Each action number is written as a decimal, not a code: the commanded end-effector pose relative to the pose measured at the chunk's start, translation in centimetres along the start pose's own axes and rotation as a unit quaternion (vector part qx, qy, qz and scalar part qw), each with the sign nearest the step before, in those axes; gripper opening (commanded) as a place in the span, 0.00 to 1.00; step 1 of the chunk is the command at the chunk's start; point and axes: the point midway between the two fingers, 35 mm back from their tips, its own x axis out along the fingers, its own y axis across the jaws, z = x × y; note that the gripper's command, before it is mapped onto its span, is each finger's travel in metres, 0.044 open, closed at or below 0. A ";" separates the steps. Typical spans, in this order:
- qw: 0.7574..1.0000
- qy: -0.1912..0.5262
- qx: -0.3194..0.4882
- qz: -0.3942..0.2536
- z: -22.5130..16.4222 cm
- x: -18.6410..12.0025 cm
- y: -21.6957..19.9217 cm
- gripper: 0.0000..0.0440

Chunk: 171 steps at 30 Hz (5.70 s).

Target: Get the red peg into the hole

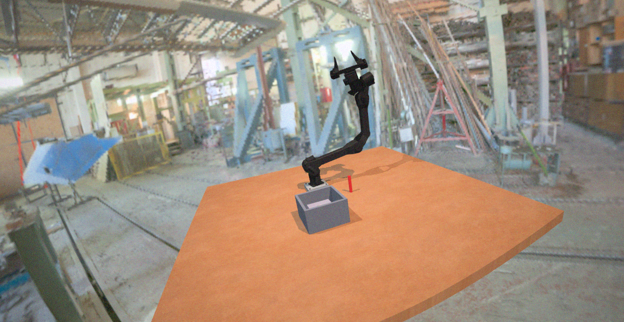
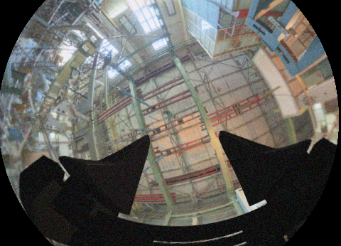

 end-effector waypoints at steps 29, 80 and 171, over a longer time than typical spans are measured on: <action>0.883 -0.076 0.422 0.190 0.9 1.9 17.5 1.00; 0.275 -0.204 0.688 0.640 25.9 -4.4 27.4 1.00; 0.015 0.166 0.299 0.940 37.3 -39.7 15.7 0.00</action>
